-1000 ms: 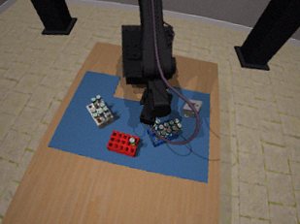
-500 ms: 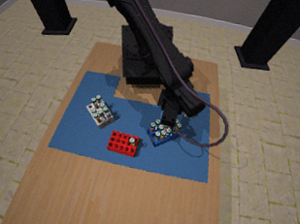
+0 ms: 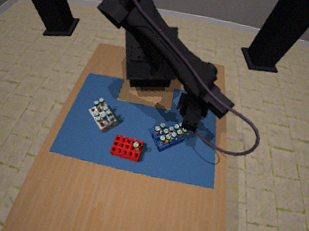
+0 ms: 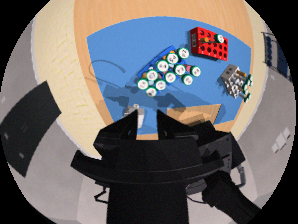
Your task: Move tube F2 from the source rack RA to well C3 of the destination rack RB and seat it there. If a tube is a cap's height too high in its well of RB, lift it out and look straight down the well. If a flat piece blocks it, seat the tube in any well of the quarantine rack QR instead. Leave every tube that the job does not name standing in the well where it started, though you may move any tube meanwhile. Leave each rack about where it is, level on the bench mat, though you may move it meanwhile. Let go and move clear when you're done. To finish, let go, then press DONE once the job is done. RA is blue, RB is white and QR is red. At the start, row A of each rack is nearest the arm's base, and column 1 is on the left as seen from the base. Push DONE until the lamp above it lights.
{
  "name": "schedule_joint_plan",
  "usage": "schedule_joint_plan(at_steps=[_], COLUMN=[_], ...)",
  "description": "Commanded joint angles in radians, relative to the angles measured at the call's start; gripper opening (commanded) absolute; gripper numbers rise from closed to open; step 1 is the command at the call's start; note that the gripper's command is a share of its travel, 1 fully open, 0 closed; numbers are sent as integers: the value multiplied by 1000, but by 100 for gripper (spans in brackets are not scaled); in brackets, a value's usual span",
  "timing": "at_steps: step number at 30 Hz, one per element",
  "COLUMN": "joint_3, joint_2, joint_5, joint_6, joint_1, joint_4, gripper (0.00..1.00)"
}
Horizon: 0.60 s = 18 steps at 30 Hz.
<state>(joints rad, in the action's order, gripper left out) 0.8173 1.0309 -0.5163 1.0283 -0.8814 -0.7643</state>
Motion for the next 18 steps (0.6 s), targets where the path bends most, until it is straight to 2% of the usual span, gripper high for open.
schedule_joint_plan(at_steps=[1,6,10,11,18], joint_3=[27,-22,-10,-33,-54], joint_2=[-36,-43,-49,-46,6], joint_5=[-34,-34,-35,-33,-3], joint_6=[28,27,28,14,-11], joint_1=[5,6,-5,14,37], joint_4=[-24,-25,-23,9,57], gripper=[30,30,30,30,30])
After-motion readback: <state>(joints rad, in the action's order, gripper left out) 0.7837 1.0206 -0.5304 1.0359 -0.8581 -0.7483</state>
